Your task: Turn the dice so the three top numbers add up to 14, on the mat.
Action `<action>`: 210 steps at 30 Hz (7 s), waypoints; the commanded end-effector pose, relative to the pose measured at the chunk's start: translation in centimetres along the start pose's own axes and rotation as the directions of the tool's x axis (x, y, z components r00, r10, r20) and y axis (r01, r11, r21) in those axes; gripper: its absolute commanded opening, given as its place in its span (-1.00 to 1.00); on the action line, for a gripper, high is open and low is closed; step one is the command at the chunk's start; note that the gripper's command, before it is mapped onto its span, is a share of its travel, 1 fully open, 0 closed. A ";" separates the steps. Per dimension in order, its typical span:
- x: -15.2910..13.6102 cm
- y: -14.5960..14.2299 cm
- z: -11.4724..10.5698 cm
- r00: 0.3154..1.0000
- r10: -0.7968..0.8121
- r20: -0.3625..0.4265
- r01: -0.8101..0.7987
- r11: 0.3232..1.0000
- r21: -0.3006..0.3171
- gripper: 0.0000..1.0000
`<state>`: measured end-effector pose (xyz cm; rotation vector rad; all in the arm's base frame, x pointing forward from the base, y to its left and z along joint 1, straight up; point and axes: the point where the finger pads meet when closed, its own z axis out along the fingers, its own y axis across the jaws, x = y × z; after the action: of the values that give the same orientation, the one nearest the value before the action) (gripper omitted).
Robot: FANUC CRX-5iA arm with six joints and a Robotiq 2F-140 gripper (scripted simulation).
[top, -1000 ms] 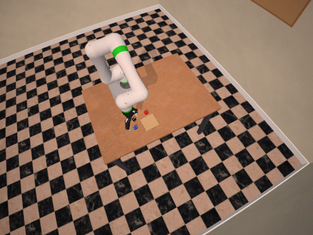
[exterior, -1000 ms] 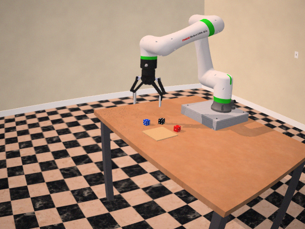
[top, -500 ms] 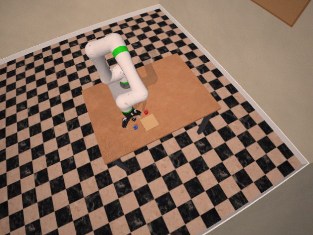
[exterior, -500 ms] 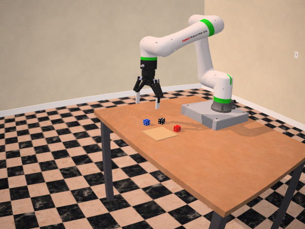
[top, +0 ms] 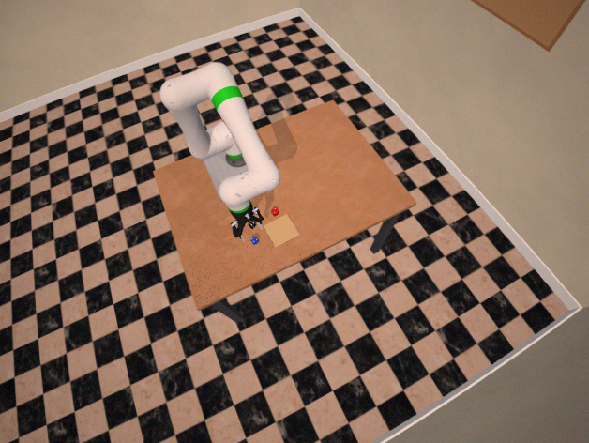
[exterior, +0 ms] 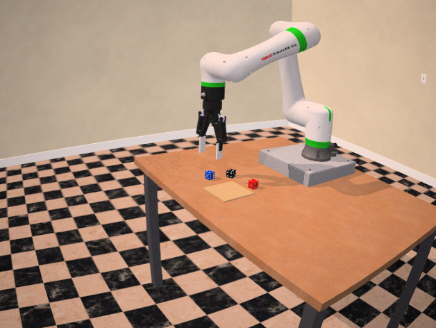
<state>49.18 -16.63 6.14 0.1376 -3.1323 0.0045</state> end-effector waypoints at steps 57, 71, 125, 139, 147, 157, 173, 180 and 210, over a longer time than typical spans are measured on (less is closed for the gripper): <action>0.0 0.0 1.9 1.000 0.000 0.000 0.000 1.000 0.000 -0.44; 0.0 0.0 4.1 1.000 0.000 0.000 0.000 1.000 0.000 -0.44; 0.0 0.0 5.2 1.000 0.000 0.000 0.000 1.000 0.000 -0.44; 0.0 0.0 6.0 1.000 0.000 0.000 0.000 1.000 0.000 -0.44; 0.0 0.0 7.2 1.000 0.000 0.000 0.000 1.000 0.000 -0.44; 0.0 0.0 8.7 1.000 0.000 0.000 0.000 1.000 0.000 -0.44; 0.0 0.0 8.8 1.000 0.000 0.000 0.000 1.000 0.000 -0.44; 0.0 0.0 8.8 1.000 0.000 0.000 0.000 1.000 0.000 -0.44; 0.0 0.0 8.8 1.000 0.000 0.000 0.000 1.000 0.000 -0.68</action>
<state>49.15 -16.60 -2.70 0.1372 -3.1326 0.0051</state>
